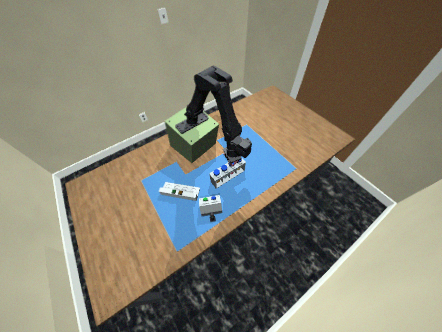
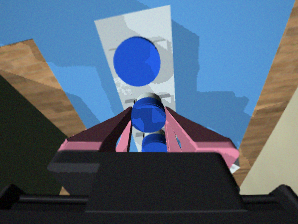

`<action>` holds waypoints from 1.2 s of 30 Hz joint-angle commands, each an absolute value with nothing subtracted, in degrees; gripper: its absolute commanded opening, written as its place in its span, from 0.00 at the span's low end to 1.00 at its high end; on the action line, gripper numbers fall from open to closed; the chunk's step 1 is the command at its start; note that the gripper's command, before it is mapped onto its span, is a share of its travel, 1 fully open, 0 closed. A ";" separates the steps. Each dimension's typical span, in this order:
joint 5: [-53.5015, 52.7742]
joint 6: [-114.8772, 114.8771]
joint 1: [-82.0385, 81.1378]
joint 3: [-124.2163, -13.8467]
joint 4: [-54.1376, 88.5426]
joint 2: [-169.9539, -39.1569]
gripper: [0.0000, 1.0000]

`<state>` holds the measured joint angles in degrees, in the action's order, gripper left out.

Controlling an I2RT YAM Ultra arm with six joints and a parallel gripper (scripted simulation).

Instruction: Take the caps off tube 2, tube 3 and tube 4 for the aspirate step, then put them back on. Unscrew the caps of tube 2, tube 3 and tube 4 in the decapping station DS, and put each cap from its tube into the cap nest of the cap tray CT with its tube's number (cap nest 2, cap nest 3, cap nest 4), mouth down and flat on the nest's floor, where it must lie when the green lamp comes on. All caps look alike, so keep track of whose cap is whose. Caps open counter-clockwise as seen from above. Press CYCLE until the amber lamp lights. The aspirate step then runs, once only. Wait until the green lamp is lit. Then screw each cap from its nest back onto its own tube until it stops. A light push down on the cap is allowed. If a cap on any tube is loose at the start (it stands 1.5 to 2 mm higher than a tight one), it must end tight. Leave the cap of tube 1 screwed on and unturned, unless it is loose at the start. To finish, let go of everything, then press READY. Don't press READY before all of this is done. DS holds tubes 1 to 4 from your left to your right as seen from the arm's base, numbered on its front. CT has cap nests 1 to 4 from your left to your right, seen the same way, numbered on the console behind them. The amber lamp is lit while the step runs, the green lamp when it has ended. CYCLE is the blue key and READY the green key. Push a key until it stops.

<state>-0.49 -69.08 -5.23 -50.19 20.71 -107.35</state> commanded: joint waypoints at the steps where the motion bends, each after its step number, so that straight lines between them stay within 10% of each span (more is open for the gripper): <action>1: -0.29 -81.17 -5.23 -50.31 20.70 -106.89 0.00; 12: -0.29 -90.69 -5.24 -50.31 20.71 -106.88 0.00; 13: -0.29 -90.69 -5.24 -50.31 20.71 -106.88 0.49; 36: -0.28 -52.46 -5.27 -50.40 21.58 -106.09 0.49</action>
